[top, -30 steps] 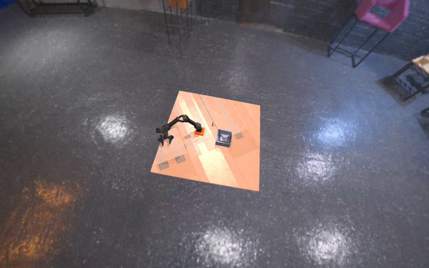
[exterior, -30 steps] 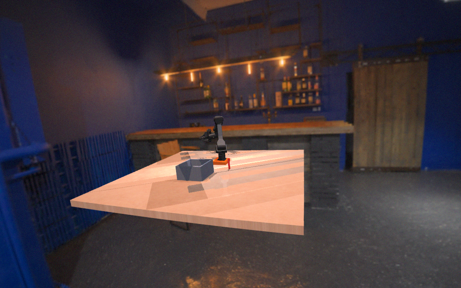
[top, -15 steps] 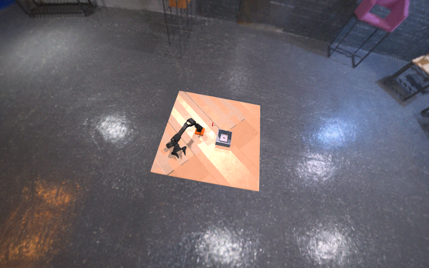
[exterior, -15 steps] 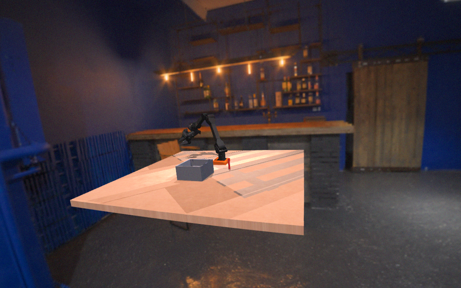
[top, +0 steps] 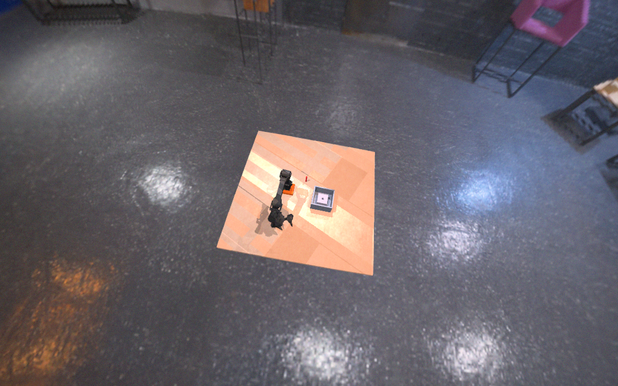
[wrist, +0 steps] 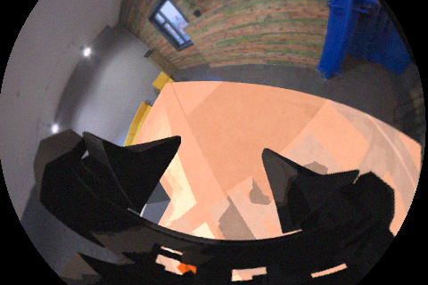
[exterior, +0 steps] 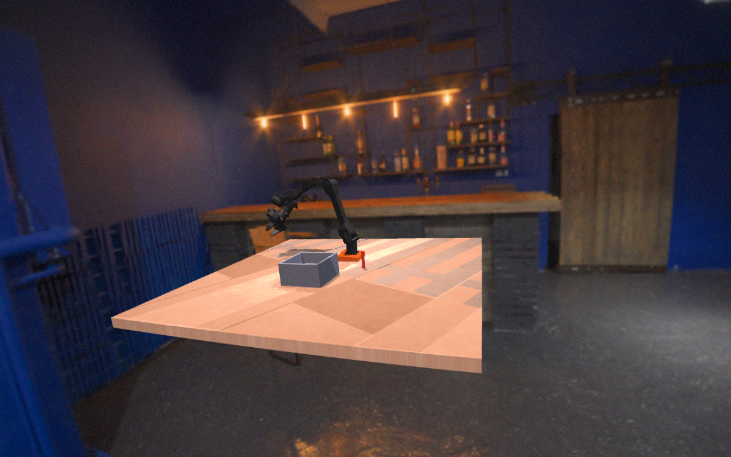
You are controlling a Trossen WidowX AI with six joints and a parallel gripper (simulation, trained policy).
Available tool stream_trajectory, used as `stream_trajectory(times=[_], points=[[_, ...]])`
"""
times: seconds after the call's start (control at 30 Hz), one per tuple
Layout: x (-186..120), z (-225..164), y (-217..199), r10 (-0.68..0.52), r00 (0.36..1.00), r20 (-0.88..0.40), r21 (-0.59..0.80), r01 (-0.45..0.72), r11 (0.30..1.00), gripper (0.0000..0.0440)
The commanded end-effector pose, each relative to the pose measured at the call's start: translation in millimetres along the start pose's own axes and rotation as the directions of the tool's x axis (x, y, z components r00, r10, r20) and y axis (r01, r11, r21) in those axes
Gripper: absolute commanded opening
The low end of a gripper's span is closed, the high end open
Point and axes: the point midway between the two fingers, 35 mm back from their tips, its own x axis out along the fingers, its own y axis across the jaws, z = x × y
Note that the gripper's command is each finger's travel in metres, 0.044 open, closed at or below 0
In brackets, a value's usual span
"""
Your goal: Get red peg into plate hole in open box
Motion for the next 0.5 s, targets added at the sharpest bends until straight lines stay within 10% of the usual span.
stream_trajectory(times=[0.0, 0.47], points=[[8, -9, 28, -0.013, 0.999, -0.044, -0.010, 0.013, 1.000, 0.0440], [36, -75, 169, -0.087, 0.969, -0.233, -0.136, 0.056, 0.989, 0.0440]])
